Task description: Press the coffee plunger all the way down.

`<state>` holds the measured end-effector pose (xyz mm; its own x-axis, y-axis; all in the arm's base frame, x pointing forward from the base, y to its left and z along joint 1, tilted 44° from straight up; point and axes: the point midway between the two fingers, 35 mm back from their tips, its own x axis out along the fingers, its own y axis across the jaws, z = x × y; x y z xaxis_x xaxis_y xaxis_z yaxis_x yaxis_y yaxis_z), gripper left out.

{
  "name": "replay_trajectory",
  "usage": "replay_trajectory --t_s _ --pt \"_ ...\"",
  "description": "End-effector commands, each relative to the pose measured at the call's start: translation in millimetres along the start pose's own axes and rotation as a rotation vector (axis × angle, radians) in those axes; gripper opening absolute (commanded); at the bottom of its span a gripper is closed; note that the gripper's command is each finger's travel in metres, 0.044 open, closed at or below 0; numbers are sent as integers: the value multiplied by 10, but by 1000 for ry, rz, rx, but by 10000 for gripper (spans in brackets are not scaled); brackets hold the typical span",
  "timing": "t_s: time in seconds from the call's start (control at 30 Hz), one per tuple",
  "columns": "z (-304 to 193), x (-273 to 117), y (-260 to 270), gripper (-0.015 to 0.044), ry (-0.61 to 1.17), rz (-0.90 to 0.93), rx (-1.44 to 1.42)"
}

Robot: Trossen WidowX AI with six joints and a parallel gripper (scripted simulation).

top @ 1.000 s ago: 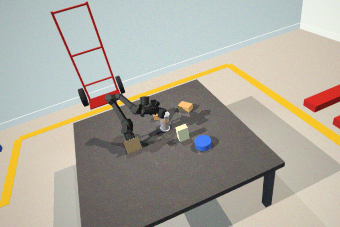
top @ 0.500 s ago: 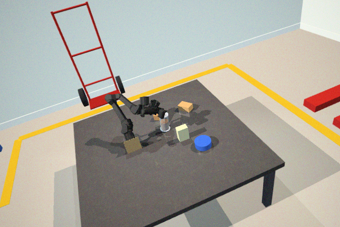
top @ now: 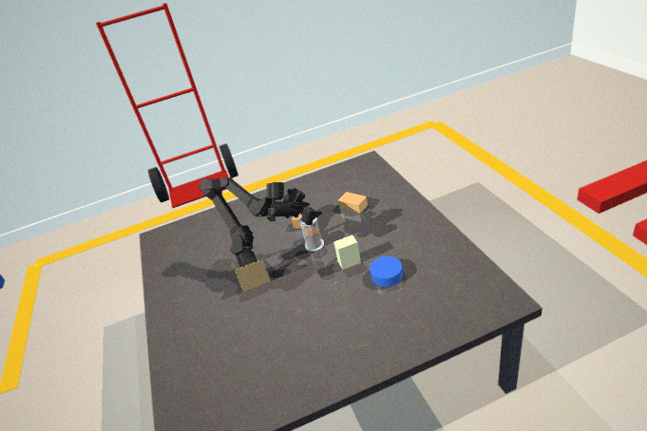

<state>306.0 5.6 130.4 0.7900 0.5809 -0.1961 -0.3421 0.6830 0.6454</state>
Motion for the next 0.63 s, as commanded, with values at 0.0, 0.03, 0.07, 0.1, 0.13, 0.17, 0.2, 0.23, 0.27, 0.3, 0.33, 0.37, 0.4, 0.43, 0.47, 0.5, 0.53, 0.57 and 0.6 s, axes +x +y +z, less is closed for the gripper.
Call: replay_trajectory --t_s 0.0,0.03,0.07,0.1,0.13,0.17,0.2,0.23,0.27,0.3,0.33,0.37,0.4,0.43,0.47,0.5,0.53,0.57,0.6 --pt "179 -27 -40 440 -41 -37 -23" --pt "187 -39 -45 440 -37 -38 -23" --pt "200 -59 -51 440 -30 -38 -23" --pt "220 -93 -61 440 -23 -40 -19" --pt "244 -134 -66 440 -12 -40 -18" --pt "270 -181 -65 440 -2 -37 -16" --pt "300 -236 -59 440 8 -34 -14" --pt "334 -299 -45 440 16 -29 -10" --pt "370 -368 -21 440 23 -21 -6" --pt "409 -440 11 440 26 -13 -1" --pt "449 -516 52 440 26 -3 5" --pt "481 -576 90 440 24 6 10" --pt "501 -613 116 440 22 11 13" --pt "508 -626 125 440 21 13 14" --pt "508 -626 126 440 21 13 14" --pt "508 -626 126 440 21 13 14" --pt "512 -621 126 440 21 13 14" --pt "515 -617 125 440 21 13 14" --pt "514 -615 124 440 21 13 14"
